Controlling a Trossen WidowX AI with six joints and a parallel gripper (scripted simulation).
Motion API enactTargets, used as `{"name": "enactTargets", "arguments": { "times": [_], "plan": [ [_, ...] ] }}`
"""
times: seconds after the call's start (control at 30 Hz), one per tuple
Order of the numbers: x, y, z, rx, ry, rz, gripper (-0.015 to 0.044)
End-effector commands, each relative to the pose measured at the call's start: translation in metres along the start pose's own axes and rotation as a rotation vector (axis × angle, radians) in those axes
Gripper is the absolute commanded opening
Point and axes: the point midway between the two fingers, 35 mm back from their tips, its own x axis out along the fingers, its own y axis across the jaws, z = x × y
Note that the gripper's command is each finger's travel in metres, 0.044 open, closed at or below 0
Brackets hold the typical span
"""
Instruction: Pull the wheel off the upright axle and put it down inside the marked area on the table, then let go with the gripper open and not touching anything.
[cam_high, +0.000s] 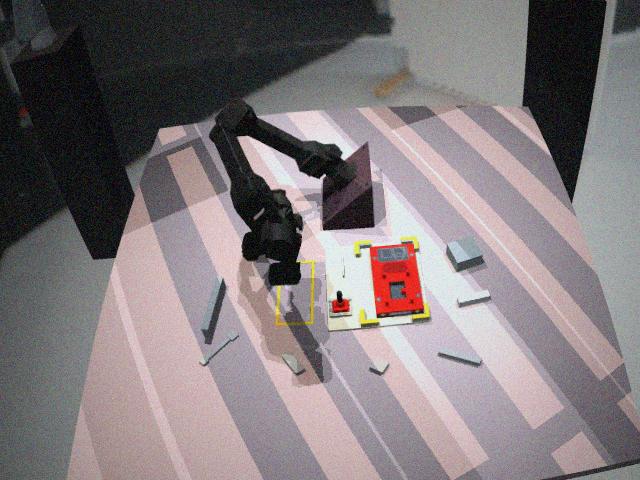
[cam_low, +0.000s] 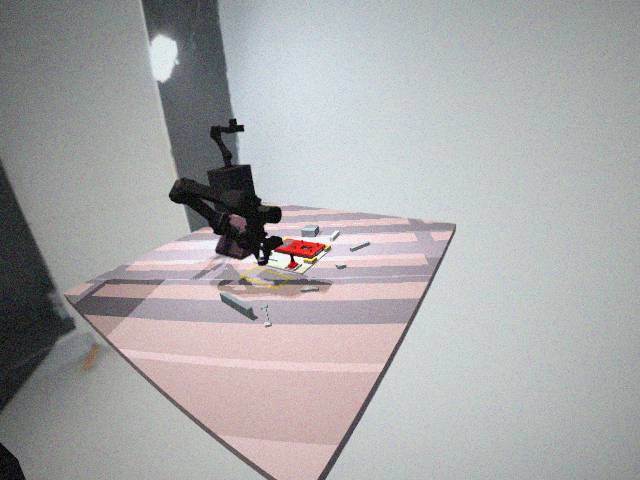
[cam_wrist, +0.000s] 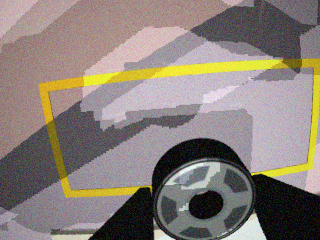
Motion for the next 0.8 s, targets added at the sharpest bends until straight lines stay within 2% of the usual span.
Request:
{"name": "enactTargets", "arguments": {
  "times": [0.0,0.23,0.47,0.77],
  "plan": [
    [0.027,-0.001,-0.001,-0.011,-0.004,-0.007,0.0000],
    [0.063,-0.005,0.001,-0.011,-0.010,-0.007,0.0000],
    [0.064,-0.005,0.001,-0.011,-0.010,-0.007,0.0000],
    [0.061,-0.004,0.002,-0.001,-0.007,-0.007,0.0236]
  ]
}}
